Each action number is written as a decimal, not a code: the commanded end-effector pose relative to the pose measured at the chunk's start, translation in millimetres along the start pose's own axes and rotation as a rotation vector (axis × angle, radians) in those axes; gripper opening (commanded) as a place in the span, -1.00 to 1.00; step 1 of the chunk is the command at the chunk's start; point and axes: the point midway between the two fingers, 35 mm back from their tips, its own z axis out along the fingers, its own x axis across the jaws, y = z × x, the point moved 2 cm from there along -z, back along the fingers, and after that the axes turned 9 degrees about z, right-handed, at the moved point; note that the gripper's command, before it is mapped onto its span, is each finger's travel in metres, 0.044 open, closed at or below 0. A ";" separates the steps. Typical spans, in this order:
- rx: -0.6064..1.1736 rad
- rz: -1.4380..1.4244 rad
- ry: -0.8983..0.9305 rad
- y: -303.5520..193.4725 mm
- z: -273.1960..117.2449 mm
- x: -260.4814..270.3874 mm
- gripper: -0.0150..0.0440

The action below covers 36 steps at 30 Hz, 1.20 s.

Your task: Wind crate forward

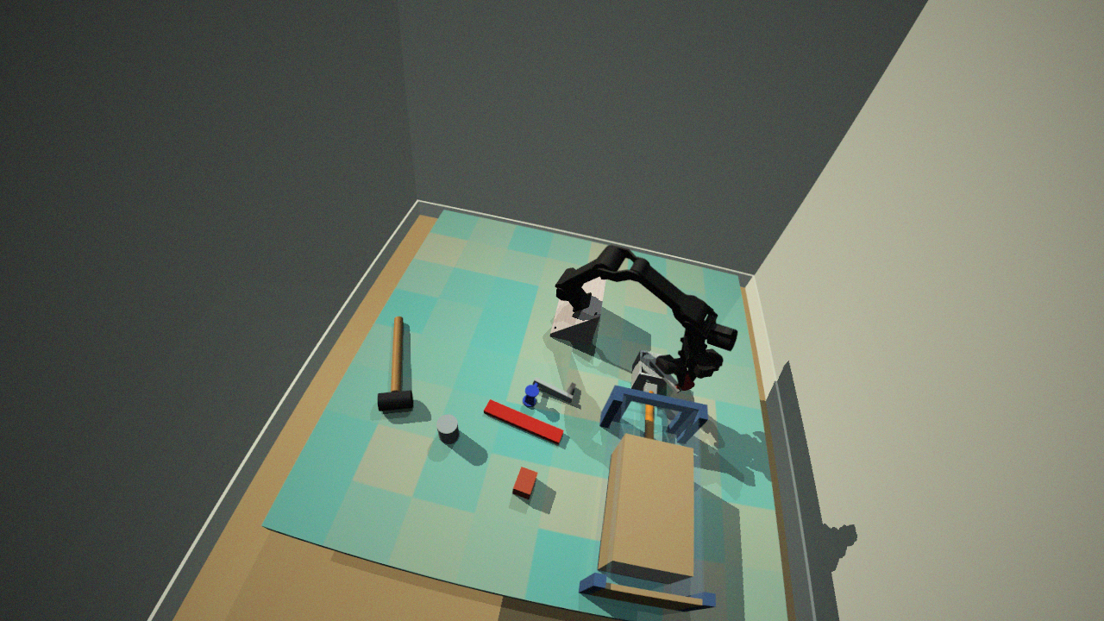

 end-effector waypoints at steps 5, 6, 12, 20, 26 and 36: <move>0.020 -0.014 0.028 -16.4 -5.0 18.7 -0.49; 0.020 -0.014 0.028 -17.0 -5.3 19.4 -0.49; 0.020 -0.014 0.028 -22.1 -7.5 24.6 -0.49; 0.021 -0.014 0.029 -29.2 -10.8 30.9 -0.49; 0.021 -0.015 0.030 -35.0 -13.4 35.0 -0.49; 0.022 -0.015 0.031 -45.1 -18.0 41.0 -0.49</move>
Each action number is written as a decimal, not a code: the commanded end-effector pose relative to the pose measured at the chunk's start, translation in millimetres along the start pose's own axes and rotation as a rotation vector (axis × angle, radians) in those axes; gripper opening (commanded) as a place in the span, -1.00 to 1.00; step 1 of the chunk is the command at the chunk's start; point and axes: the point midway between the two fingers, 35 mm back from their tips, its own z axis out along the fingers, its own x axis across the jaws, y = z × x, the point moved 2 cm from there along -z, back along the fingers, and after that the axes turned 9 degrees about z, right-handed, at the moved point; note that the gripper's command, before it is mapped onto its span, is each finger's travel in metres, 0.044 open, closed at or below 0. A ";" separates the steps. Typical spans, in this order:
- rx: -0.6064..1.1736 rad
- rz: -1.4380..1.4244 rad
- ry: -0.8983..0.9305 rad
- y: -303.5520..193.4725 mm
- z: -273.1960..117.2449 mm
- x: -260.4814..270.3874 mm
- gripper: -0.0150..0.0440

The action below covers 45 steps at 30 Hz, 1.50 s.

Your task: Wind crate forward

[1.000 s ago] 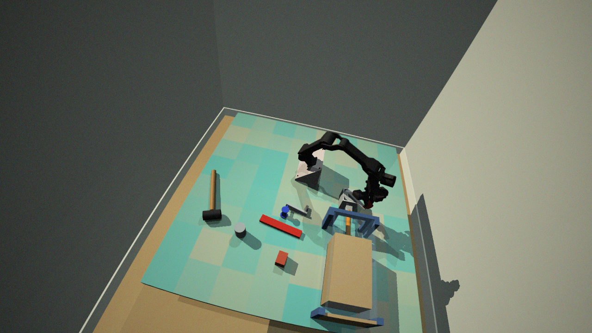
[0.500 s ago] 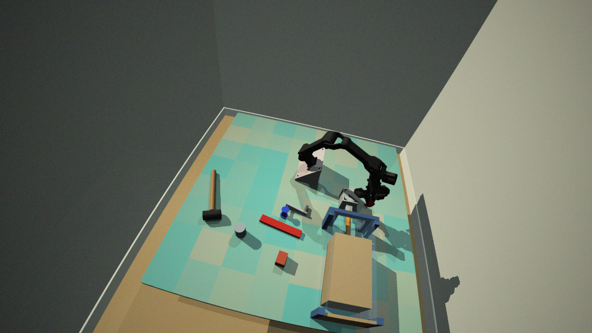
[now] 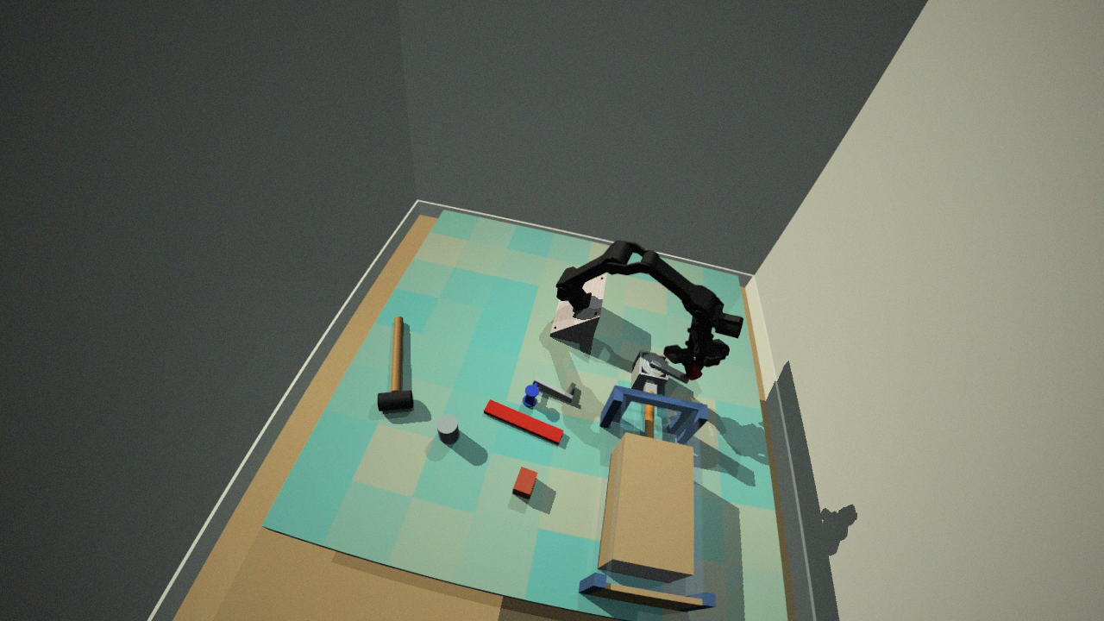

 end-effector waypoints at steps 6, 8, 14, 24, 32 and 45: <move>0.026 -0.021 0.012 -20.5 -6.3 10.1 -0.49; 0.026 -0.021 0.012 -22.7 -7.3 10.9 -0.49; 0.026 -0.021 0.012 -29.2 -10.4 13.2 -0.49; 0.027 -0.022 0.013 -40.4 -15.6 15.7 -0.49; 0.028 -0.022 0.014 -49.4 -19.9 16.7 -0.49; 0.029 -0.023 0.014 -64.3 -27.1 16.2 -0.49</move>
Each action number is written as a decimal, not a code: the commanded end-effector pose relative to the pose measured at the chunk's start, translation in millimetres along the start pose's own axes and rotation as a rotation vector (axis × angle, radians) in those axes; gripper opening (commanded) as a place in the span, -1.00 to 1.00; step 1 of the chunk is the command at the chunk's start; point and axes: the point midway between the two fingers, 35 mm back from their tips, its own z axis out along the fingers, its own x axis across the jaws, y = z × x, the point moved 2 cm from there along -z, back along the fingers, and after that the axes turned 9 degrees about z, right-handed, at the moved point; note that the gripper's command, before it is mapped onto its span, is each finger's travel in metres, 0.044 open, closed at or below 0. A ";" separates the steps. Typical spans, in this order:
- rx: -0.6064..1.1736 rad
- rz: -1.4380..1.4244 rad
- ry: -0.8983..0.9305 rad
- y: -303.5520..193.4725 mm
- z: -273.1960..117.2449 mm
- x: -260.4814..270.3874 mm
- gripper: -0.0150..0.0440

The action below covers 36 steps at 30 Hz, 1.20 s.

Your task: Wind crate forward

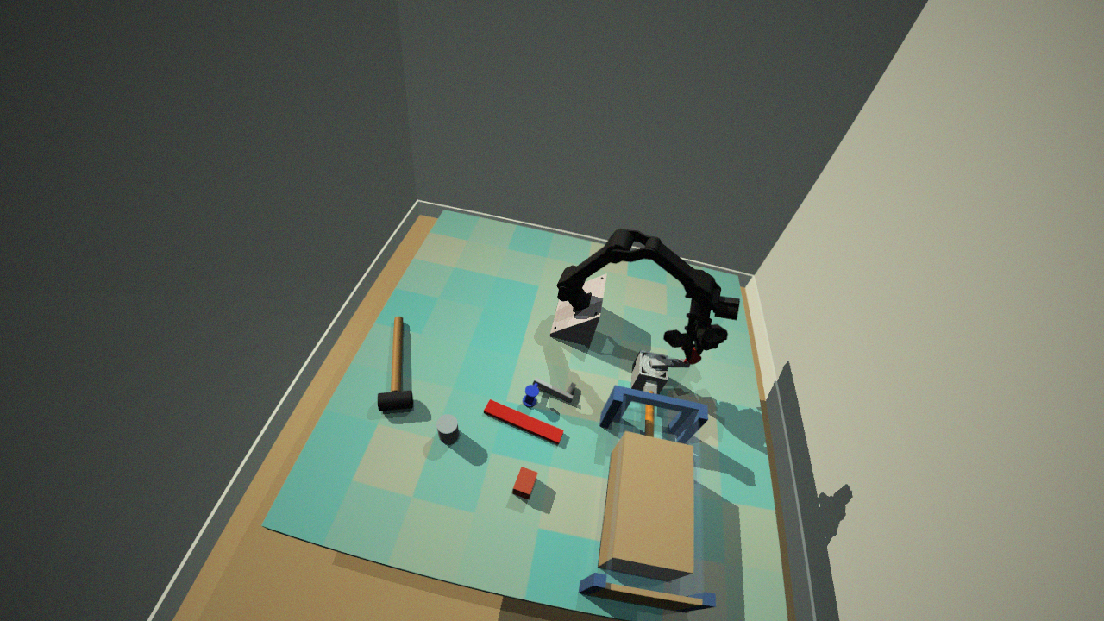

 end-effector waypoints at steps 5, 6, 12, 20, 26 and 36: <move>0.025 -0.020 -0.001 -19.6 -5.8 -0.8 -0.49; 0.025 -0.020 -0.001 -20.9 -6.5 -1.1 -0.49; 0.025 -0.021 -0.001 -27.5 -9.7 -2.6 -0.49; 0.026 -0.021 -0.001 -36.0 -14.0 -5.6 -0.49; 0.027 -0.022 -0.001 -42.2 -17.1 -8.4 -0.49; 0.027 -0.022 -0.001 -51.9 -22.1 -14.2 -0.49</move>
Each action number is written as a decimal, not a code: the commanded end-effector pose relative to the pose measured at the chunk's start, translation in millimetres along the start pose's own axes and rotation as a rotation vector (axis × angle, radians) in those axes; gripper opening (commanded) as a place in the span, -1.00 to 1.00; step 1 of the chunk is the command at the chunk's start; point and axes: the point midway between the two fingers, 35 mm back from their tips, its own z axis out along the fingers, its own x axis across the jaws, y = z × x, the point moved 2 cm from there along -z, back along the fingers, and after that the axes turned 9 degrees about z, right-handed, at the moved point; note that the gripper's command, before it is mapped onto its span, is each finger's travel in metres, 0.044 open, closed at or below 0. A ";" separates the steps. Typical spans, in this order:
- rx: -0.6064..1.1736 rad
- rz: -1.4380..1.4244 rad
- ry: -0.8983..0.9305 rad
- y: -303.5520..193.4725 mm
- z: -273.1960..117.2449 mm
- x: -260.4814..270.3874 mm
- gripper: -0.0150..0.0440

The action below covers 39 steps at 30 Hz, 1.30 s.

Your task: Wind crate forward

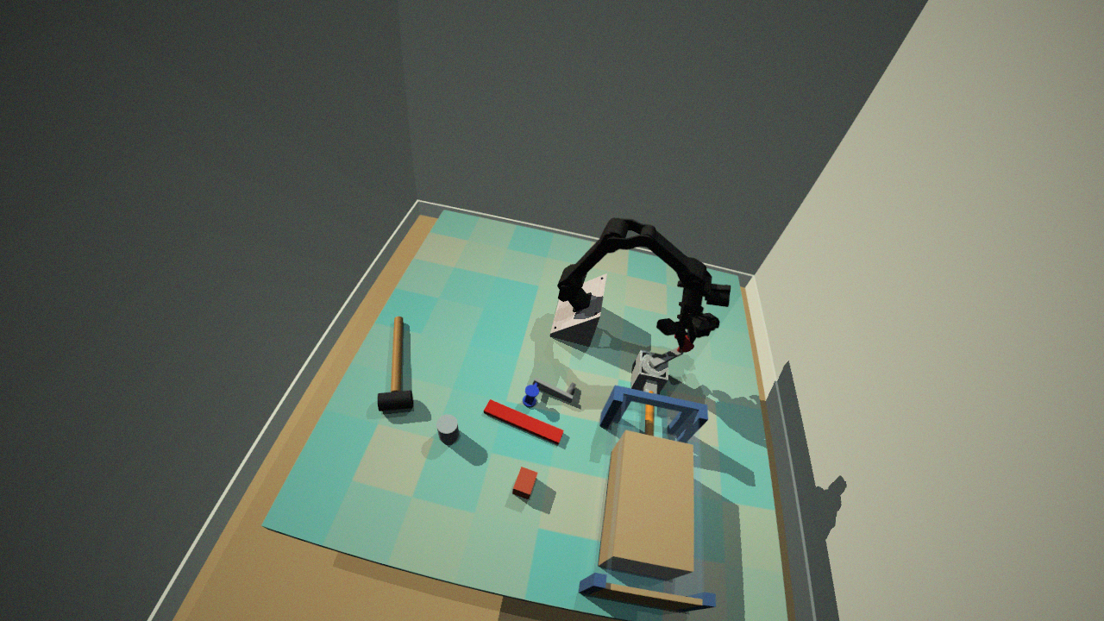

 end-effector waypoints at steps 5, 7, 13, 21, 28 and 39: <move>0.022 -0.018 -0.010 -16.6 -4.6 -7.9 -0.49; 0.022 -0.018 -0.010 -18.4 -5.5 -9.3 -0.49; 0.023 -0.019 -0.010 -23.5 -8.3 -13.8 -0.49; 0.023 -0.019 -0.011 -29.8 -11.7 -20.5 -0.49; 0.024 -0.020 -0.011 -34.9 -14.7 -27.2 -0.49; 0.024 -0.020 -0.012 -41.4 -18.6 -38.0 -0.49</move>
